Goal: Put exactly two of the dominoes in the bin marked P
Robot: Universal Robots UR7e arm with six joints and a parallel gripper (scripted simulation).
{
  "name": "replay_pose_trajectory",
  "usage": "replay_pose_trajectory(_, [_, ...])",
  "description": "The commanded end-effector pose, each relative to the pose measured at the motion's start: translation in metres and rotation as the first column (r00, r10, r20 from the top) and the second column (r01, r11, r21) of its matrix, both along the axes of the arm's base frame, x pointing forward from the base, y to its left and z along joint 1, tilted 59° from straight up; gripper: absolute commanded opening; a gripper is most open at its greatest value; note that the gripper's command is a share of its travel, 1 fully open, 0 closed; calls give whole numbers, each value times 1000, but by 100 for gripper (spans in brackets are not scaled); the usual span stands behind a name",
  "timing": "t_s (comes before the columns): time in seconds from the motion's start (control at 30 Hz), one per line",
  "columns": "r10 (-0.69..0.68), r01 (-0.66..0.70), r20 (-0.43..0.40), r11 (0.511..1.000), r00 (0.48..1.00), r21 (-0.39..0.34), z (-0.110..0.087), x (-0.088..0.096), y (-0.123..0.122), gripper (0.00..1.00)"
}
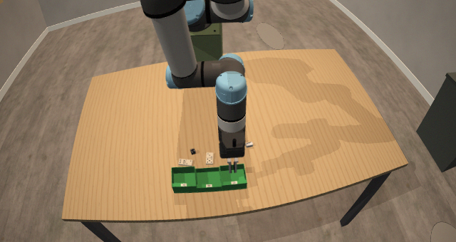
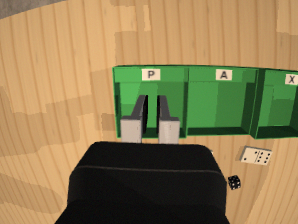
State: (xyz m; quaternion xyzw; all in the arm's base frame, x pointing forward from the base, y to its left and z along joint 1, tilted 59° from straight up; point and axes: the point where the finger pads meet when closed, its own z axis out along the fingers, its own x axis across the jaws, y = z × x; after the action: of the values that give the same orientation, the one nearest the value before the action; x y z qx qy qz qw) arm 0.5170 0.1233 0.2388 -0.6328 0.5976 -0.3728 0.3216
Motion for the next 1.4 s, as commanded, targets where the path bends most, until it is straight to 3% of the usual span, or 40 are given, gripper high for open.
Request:
replay_pose_trajectory(0.0, [1,-1,-7,1000,1000,1,4,-10,1,31])
replay_pose_trajectory(0.1, [1,-1,-7,1000,1000,1,17,-32,2,31])
replay_pose_trajectory(0.17, [1,-1,-7,1000,1000,1,17,-32,2,31])
replay_pose_trajectory(0.57, [1,-1,-6,1000,1000,1,65,-111,6,31])
replay_pose_trajectory(1.2, [0,0,-5,1000,1000,0,66,-109,5,31])
replay_pose_trajectory(1.23, [25,-25,-12,999,1000,-42,55,-108,5,79])
replay_pose_trajectory(1.3, [25,-25,-12,999,1000,-42,55,-108,5,79])
replay_pose_trajectory(1.37, [76,-78,-20,989,997,-127,39,-104,5,79])
